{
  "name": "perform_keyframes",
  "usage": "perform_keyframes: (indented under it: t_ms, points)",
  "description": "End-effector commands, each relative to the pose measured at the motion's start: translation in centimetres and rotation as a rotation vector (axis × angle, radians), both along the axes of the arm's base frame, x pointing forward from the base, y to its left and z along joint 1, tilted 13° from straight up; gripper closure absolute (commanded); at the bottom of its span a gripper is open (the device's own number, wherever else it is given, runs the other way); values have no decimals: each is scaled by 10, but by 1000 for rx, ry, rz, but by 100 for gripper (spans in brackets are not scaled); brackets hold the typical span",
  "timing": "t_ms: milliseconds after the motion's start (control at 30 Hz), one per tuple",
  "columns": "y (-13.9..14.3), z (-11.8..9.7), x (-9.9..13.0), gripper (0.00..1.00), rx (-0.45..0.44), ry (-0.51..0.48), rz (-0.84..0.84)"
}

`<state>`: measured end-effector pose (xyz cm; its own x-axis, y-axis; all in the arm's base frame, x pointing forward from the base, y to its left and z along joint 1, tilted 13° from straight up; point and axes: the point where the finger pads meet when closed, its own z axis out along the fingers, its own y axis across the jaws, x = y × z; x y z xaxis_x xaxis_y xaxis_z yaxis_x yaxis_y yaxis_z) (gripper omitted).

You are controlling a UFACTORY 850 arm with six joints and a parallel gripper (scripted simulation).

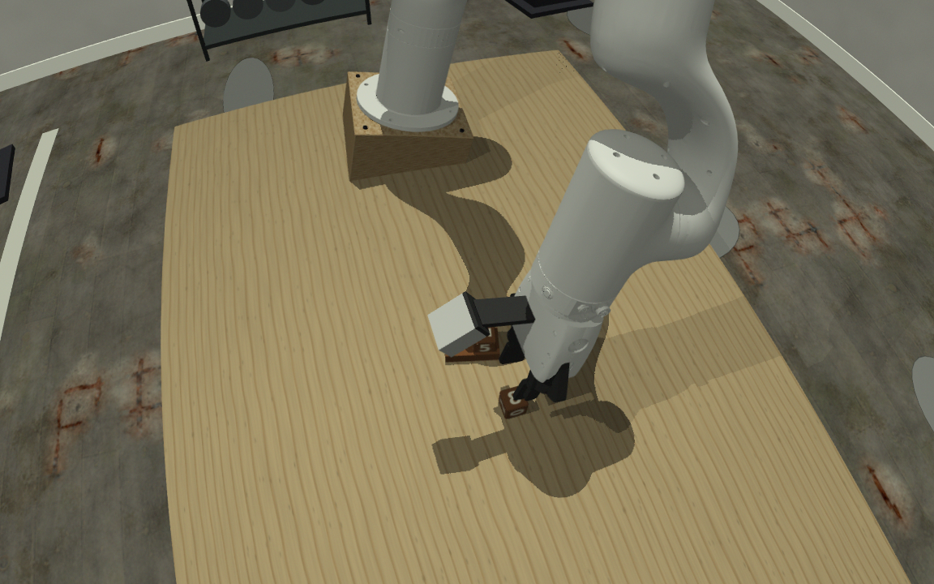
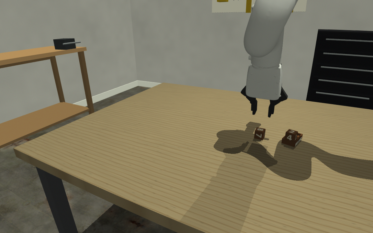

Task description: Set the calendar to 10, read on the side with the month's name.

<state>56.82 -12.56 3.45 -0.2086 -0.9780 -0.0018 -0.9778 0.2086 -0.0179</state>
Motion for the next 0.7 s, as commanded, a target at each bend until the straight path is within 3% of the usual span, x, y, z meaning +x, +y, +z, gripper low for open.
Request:
perform_keyframes:
  t_ms: [0, 267, 667]
  points:
    - [2, 1, 1, 53, -20, 5, -3]
    - [3, 0, 0, 53, -37, 17, -3]
    - [5, -1, -3, 53, -165, 60, -5]
